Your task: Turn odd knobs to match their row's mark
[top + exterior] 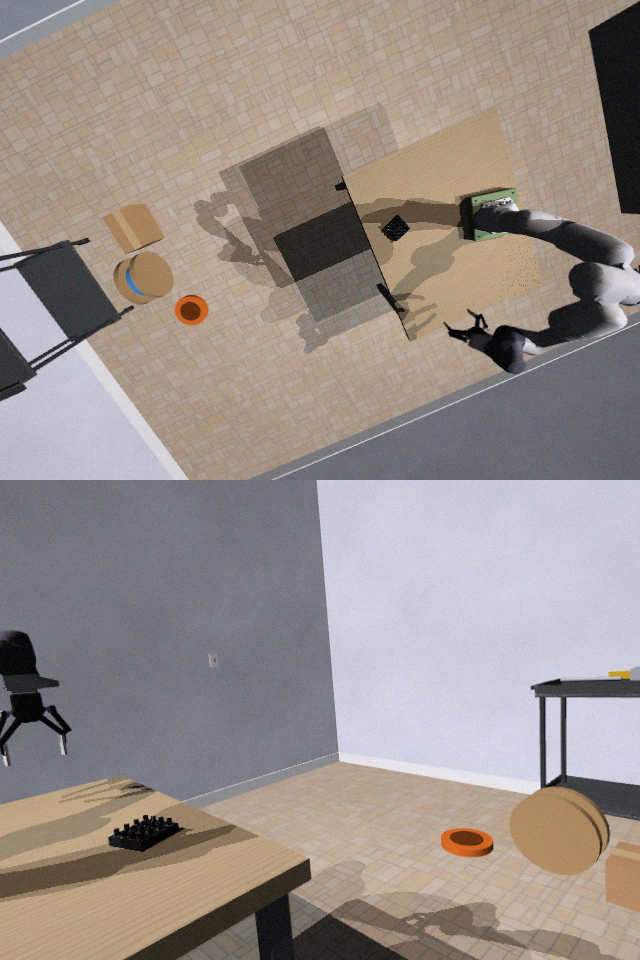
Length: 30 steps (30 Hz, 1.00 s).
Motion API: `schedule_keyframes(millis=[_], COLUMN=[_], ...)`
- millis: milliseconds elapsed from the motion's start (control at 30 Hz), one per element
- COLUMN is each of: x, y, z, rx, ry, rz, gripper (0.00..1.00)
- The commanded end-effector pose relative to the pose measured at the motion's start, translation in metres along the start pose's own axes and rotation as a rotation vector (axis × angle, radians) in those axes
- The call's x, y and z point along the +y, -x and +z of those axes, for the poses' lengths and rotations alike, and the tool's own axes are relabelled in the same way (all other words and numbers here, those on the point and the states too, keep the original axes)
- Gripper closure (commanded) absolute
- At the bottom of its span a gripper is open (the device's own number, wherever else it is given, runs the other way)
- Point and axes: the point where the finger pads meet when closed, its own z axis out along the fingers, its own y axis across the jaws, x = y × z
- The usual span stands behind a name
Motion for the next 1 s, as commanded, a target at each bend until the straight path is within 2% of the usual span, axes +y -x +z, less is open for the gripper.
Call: schedule_keyframes(millis=[0,933,967], x=[-0.009,-0.009,-0.018], y=[-0.011,-0.011,-0.028], z=[0.001,0.001,0.003], rx=[-0.009,-0.009,-0.007], ry=[0.000,0.000,-0.001], rz=[-0.139,-0.139,-0.192], gripper=[0.00,0.00,0.00])
